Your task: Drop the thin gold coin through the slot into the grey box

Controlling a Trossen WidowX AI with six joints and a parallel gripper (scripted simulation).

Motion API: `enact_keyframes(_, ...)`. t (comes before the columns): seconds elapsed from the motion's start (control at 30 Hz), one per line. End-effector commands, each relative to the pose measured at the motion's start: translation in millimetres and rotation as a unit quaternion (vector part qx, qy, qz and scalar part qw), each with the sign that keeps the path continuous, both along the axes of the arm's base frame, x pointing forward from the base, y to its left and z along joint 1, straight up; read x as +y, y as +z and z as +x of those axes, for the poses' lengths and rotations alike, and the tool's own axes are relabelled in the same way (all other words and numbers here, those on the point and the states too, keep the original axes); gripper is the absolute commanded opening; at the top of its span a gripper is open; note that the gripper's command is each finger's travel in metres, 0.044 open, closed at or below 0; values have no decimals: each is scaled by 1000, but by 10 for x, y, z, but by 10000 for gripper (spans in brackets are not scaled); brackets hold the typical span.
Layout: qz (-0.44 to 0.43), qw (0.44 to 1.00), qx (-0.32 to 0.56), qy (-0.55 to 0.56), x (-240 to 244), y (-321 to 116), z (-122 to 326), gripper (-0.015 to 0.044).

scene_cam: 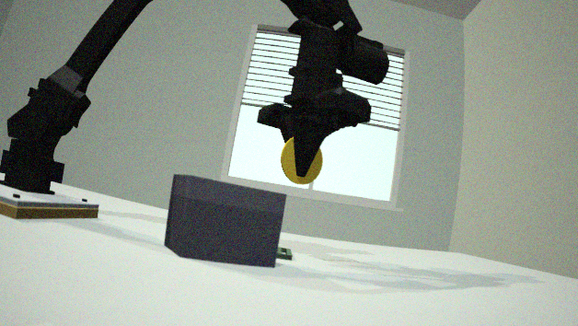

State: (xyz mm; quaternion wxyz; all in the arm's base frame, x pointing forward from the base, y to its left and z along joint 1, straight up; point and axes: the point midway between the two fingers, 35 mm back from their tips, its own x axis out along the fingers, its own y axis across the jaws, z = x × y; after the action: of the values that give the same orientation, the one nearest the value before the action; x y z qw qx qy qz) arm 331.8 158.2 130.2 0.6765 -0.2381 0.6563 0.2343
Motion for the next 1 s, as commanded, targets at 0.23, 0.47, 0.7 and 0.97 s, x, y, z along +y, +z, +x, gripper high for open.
enact_keyframes(0.23,1,1000,0,-4,-288,21,-45,0)
enact_keyframes(0.47,0,1000,0,-4,-466,26,-88,0)
enact_keyframes(0.7,-1,1000,1,-4,-641,27,-142,0)
enact_keyframes(0.97,-2,1000,1,-4,-838,23,-218,0)
